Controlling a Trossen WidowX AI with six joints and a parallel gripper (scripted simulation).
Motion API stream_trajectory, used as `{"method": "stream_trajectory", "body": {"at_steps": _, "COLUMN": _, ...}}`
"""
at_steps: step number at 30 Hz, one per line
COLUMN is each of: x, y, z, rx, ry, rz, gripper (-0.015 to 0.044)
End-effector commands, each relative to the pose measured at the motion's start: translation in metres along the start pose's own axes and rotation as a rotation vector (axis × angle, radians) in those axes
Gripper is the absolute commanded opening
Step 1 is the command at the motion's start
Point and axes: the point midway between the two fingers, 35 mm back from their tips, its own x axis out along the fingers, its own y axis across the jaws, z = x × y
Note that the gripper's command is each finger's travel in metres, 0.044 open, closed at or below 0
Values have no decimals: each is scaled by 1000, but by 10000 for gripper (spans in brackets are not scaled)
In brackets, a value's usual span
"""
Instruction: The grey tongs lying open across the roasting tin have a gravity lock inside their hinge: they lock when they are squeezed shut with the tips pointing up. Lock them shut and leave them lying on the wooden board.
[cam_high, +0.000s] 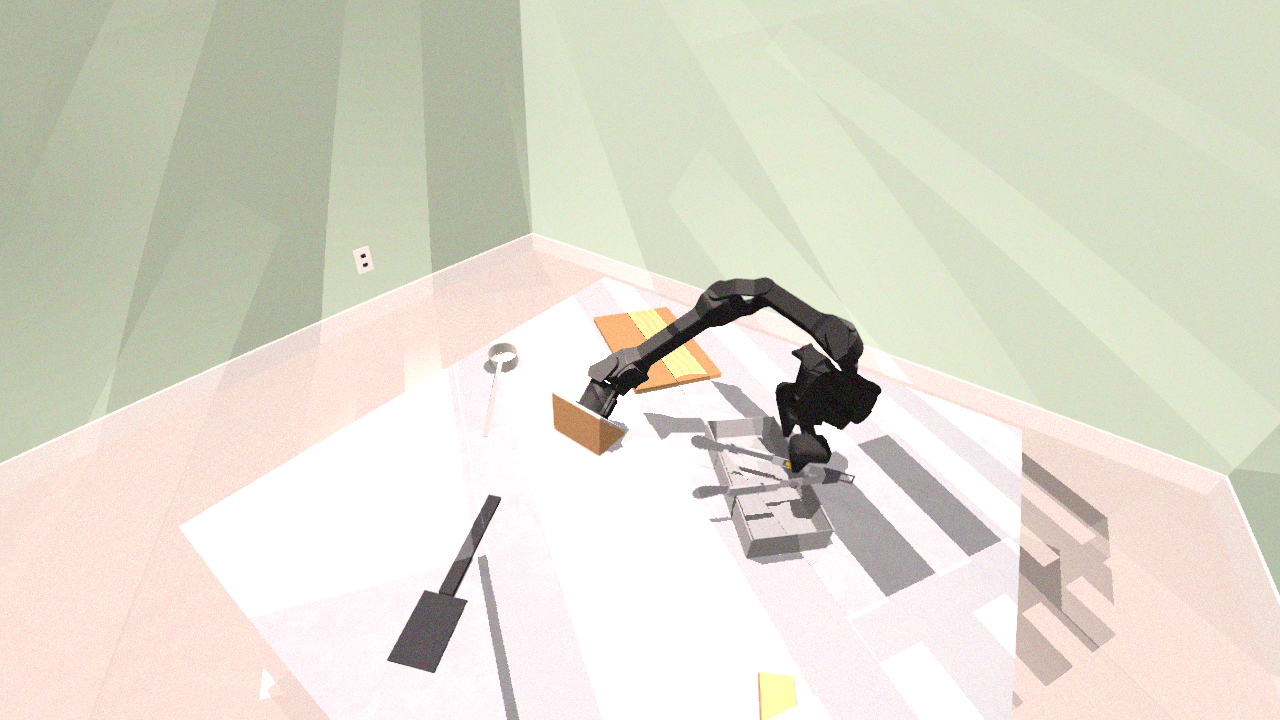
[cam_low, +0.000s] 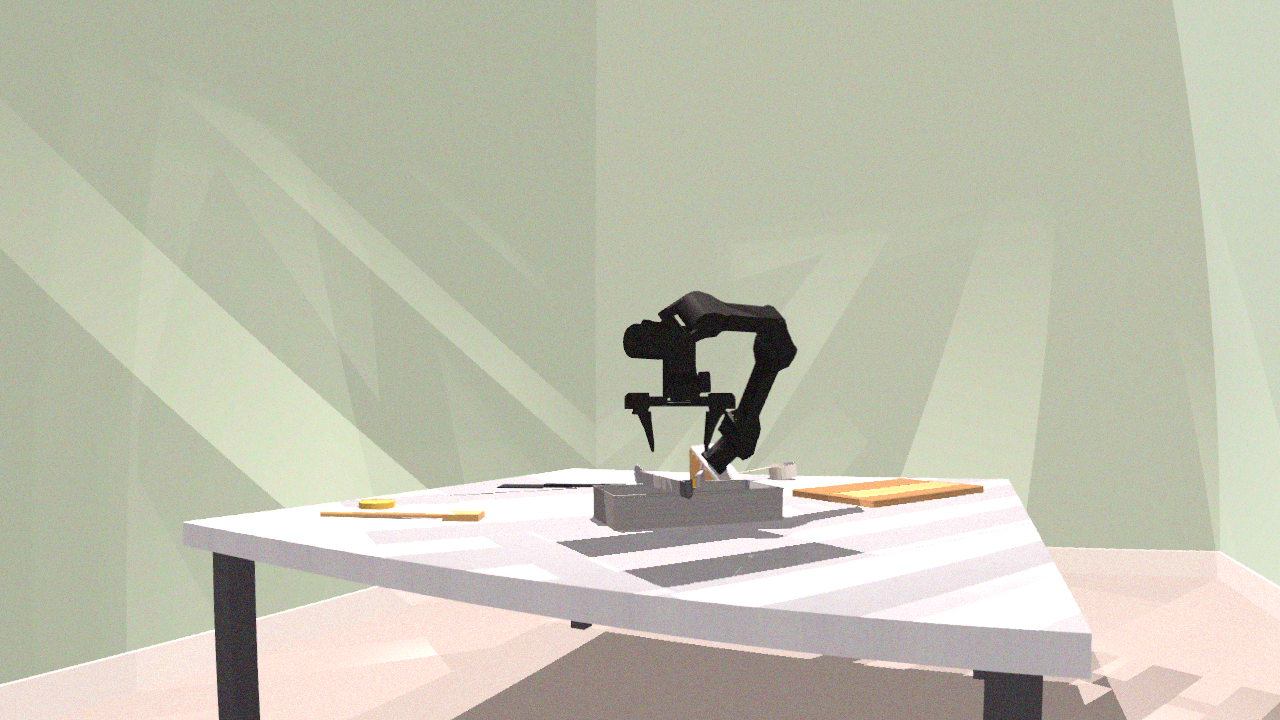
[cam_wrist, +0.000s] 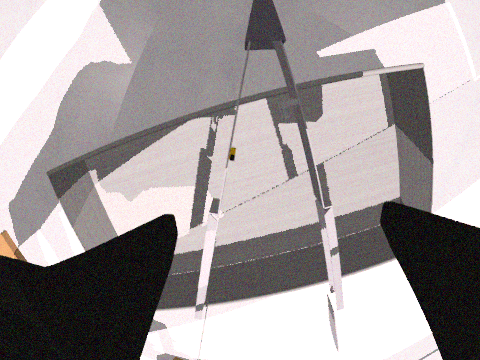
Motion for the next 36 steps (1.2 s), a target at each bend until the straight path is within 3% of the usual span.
{"method": "stream_trajectory", "body": {"at_steps": 1, "x": 9, "y": 0, "z": 0, "rx": 5, "ry": 2, "rz": 5, "gripper": 440}}
{"method": "stream_trajectory", "body": {"at_steps": 36, "x": 65, "y": -1, "z": 2, "rx": 4, "ry": 0, "rz": 5, "gripper": 440}}
